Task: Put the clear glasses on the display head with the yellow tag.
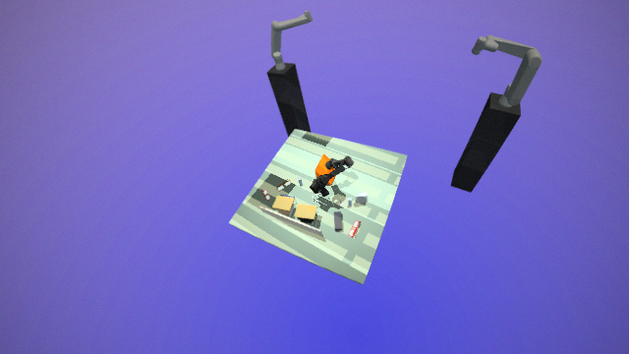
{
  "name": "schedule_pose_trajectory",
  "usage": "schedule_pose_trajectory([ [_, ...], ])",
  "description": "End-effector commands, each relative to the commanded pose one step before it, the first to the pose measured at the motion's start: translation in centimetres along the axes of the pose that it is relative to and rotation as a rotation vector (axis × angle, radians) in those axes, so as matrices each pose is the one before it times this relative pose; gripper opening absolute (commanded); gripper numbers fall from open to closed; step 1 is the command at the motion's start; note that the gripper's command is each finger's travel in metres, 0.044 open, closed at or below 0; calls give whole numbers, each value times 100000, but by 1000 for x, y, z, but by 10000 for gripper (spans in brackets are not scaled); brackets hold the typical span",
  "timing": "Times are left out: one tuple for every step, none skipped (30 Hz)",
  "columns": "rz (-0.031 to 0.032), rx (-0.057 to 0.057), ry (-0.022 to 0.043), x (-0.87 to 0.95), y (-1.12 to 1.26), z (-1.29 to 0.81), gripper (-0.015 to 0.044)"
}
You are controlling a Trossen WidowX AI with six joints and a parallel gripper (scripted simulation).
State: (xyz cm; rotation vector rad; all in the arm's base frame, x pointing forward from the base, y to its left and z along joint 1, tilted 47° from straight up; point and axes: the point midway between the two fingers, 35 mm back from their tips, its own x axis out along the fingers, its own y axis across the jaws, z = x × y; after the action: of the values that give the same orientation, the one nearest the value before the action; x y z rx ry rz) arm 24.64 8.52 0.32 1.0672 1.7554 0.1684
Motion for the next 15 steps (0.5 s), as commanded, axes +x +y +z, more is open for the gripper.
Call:
schedule_pose_trajectory([
  [332, 274, 712, 827, -79, -267, 120],
  [23, -3, 30, 159, -20, -30, 120],
  [19, -2, 26, 128, -16, -25, 120],
  [12, -1, 16, 77, -10, -16, 120],
  [4, -1, 5, 26, -3, -5, 120],
  [0, 0, 0, 0, 0, 0, 120],
  [1, 0, 0, 0, 17, 0, 120],
  [1, -1, 0, 0, 30, 0, 120],
  [2, -1, 1, 0, 45, 0, 120],
  [3, -1, 1, 0, 62, -1, 120],
  [3, -2, 1, 0, 68, -1, 120],
  [4, -2, 2, 0, 75, -1, 120],
  [5, -2, 2, 0, 85, -2, 120],
  [5, -2, 3, 0, 91, -2, 120],
  [5, -2, 2, 0, 75, -2, 120],
])
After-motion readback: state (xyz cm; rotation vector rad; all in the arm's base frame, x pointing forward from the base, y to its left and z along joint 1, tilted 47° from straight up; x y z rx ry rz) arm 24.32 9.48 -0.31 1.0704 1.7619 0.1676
